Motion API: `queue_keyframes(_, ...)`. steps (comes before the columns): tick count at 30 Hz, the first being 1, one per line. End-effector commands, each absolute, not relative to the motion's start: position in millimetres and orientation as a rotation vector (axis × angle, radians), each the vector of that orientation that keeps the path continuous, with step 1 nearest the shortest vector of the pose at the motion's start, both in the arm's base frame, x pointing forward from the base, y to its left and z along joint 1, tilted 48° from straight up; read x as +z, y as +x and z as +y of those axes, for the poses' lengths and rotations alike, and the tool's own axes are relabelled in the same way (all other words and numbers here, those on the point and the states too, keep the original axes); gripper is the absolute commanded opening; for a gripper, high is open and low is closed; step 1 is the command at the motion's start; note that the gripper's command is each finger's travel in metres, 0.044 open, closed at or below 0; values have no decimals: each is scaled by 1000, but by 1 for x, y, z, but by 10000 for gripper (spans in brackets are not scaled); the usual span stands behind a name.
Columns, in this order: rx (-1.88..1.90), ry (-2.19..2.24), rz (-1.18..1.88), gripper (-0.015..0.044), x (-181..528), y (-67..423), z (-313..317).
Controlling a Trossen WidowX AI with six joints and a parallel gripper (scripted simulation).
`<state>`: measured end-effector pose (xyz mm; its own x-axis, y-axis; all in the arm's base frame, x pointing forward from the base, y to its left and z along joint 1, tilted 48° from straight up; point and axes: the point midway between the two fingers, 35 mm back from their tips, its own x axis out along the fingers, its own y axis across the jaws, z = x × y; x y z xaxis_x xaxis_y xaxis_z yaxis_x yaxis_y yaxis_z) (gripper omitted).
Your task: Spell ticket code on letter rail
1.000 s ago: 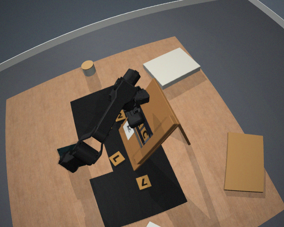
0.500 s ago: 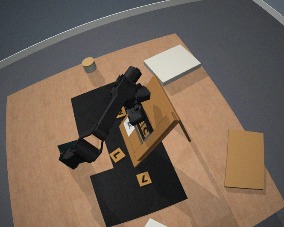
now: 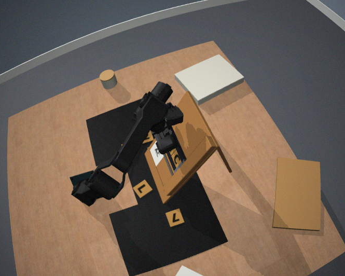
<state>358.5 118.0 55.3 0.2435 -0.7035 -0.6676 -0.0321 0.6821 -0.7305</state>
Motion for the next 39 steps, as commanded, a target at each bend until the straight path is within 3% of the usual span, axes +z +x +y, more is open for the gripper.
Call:
queue_keyframes(1, -516, -720, 1254, 0, 57, 359, 117)
queue_keyframes(39, -515, -720, 1256, 0, 69, 337, 127)
